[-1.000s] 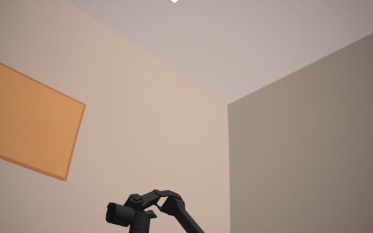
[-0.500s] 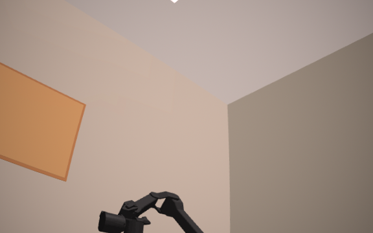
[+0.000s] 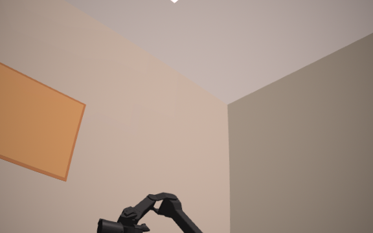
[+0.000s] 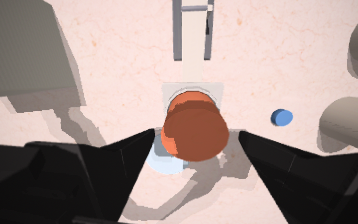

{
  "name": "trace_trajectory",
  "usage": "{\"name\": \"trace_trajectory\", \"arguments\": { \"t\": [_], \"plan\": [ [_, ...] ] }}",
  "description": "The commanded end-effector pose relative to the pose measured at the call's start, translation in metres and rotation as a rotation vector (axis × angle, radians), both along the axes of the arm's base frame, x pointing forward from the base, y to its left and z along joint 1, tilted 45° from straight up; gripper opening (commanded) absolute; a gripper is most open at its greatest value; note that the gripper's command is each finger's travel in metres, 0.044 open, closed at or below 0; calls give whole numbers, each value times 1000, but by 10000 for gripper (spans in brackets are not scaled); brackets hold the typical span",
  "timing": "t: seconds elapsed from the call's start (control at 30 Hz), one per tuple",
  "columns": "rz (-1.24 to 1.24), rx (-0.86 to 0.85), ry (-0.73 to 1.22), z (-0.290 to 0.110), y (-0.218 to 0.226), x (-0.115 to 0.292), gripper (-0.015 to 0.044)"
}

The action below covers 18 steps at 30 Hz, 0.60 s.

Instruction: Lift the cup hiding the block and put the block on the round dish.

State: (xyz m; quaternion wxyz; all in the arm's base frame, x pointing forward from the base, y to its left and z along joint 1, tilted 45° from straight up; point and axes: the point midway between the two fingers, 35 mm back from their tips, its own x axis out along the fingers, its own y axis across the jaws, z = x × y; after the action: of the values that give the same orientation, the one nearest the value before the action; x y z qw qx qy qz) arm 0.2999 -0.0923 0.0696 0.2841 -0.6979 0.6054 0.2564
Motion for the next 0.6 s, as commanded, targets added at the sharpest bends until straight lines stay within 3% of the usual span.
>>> {"name": "trace_trajectory", "arguments": {
  "t": [0.0, 0.57],
  "plan": [
    [5, 4, 6, -6, -4, 1, 440],
    [5, 2, 6, -24, -23, 3, 440]
  ]
}}
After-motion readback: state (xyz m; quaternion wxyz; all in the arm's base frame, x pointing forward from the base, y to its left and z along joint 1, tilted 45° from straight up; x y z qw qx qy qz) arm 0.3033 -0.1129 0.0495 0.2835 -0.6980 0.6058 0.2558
